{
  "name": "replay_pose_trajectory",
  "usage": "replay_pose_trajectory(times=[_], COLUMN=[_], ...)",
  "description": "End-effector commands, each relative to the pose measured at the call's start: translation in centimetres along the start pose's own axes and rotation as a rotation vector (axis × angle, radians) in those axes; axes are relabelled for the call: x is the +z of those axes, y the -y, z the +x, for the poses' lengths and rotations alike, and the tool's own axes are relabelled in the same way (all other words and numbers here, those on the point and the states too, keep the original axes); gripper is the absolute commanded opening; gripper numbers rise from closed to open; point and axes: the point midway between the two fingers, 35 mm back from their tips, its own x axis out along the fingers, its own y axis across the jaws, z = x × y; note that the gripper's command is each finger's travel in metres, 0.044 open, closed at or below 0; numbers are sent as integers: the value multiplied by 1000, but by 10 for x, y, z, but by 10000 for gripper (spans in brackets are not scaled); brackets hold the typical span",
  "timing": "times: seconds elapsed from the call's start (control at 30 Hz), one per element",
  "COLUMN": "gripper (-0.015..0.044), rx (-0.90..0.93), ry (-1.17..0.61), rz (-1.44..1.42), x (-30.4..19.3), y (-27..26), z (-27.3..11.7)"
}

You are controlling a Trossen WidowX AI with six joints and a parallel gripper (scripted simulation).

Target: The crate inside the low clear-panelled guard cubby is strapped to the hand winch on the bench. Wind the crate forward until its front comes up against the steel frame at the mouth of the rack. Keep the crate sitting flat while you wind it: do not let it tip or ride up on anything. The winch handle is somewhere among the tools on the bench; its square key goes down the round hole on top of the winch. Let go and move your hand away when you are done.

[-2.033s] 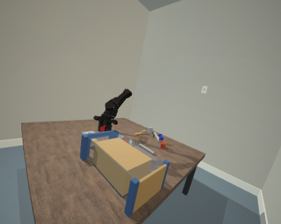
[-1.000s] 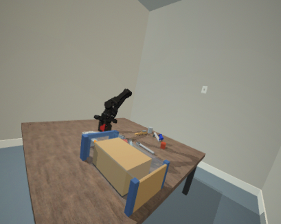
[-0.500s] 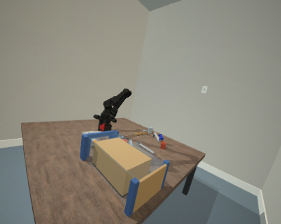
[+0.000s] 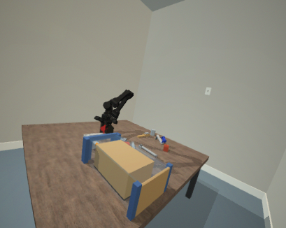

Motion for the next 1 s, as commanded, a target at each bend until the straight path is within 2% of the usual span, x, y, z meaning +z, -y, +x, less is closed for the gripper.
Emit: replay_pose_trajectory(times=[0.0, 0.97], gripper=[0, 0], rx=[-29, -32], ry=[-12, -12], rz=[17, 18], x=[-8, -19], y=[12, 43], z=[0, -6])
